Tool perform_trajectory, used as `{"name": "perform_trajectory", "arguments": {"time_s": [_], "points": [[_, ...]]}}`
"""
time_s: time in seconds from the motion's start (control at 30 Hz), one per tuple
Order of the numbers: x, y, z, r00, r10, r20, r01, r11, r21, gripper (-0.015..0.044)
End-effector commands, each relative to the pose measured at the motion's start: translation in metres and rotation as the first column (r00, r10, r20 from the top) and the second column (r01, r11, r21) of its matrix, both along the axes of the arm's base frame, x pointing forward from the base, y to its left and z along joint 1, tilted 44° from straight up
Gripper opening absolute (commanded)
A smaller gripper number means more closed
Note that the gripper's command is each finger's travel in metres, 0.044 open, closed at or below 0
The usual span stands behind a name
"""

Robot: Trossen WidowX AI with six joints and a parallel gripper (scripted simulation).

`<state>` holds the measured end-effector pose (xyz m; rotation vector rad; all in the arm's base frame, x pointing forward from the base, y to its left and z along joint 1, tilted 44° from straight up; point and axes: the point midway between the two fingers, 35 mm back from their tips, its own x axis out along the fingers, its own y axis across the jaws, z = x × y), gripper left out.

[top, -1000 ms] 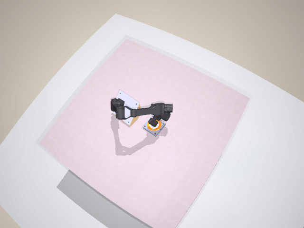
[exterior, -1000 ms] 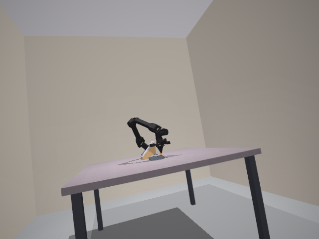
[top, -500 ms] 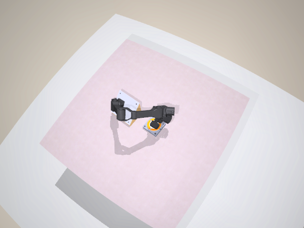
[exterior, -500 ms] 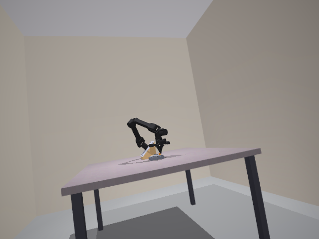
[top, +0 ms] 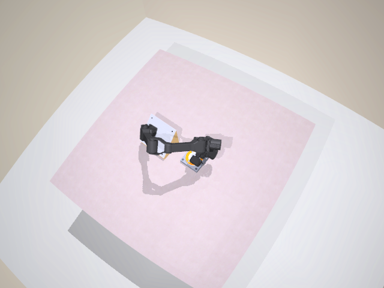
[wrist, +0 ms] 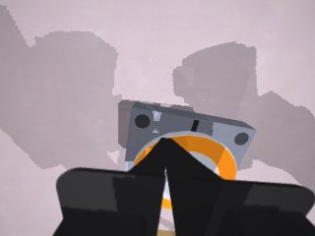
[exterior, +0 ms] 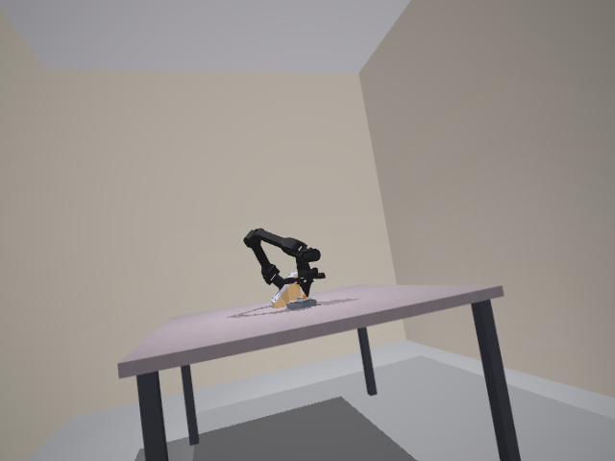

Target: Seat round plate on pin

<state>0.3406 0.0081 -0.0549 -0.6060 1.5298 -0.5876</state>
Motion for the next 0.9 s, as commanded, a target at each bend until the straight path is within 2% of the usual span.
{"name": "perform_trajectory", "arguments": {"time_s": [0.0,0.37,0.67,0.87], "points": [[0.005,-0.003,0.006,1.000,0.001,0.009,-0.001,1.000,0.000,0.0000],[0.007,-0.012,0.010,1.000,0.001,0.009,-0.001,1.000,-0.001,0.0000],[0.003,0.018,0.040,1.000,0.001,0.008,-0.001,1.000,0.001,0.0000],[0.001,0.014,0.033,1.000,0.007,-0.004,-0.007,1.000,-0.005,0.0000]]}}
